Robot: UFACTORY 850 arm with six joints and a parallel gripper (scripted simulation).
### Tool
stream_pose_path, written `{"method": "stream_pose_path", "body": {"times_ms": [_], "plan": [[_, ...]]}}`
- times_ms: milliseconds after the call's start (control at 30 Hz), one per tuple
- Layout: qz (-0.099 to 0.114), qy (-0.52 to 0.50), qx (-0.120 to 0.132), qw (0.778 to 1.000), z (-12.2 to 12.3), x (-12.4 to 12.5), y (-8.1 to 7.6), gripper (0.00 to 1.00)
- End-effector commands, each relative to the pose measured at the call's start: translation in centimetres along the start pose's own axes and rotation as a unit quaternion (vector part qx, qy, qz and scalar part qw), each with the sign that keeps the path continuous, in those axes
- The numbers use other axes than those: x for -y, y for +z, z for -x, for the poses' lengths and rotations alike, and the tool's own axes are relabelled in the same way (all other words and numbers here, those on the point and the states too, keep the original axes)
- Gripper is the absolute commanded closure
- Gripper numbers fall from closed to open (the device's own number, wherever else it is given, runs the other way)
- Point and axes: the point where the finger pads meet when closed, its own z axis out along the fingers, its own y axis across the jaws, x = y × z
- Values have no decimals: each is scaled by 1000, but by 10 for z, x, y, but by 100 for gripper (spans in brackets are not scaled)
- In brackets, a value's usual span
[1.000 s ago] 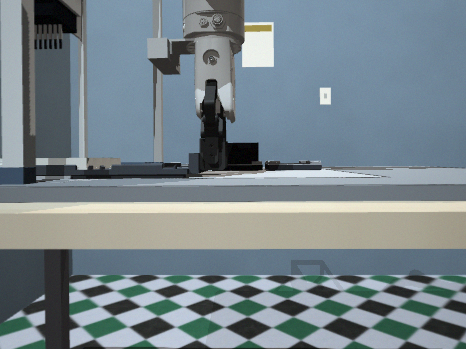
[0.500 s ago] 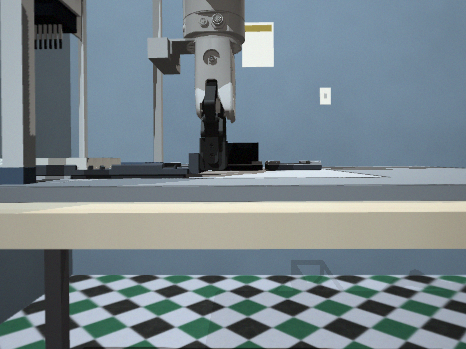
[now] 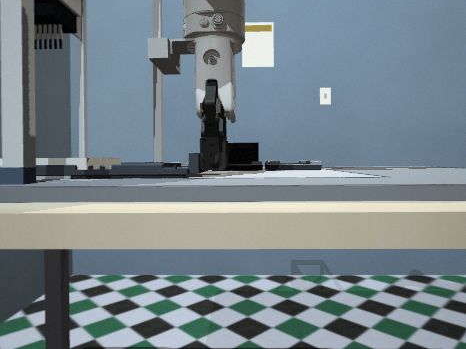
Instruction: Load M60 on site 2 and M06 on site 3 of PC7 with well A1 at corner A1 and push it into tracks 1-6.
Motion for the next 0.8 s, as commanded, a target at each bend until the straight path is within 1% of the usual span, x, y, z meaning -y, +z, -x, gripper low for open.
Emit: {"method": "stream_pose_path", "body": {"times_ms": [0,500,767], "plan": [[0,0,-1,1000,1,0,-1,18],[0,0,-1,1000,6,0,-1,18],[0,0,-1,1000,6,0,-14,18]]}}
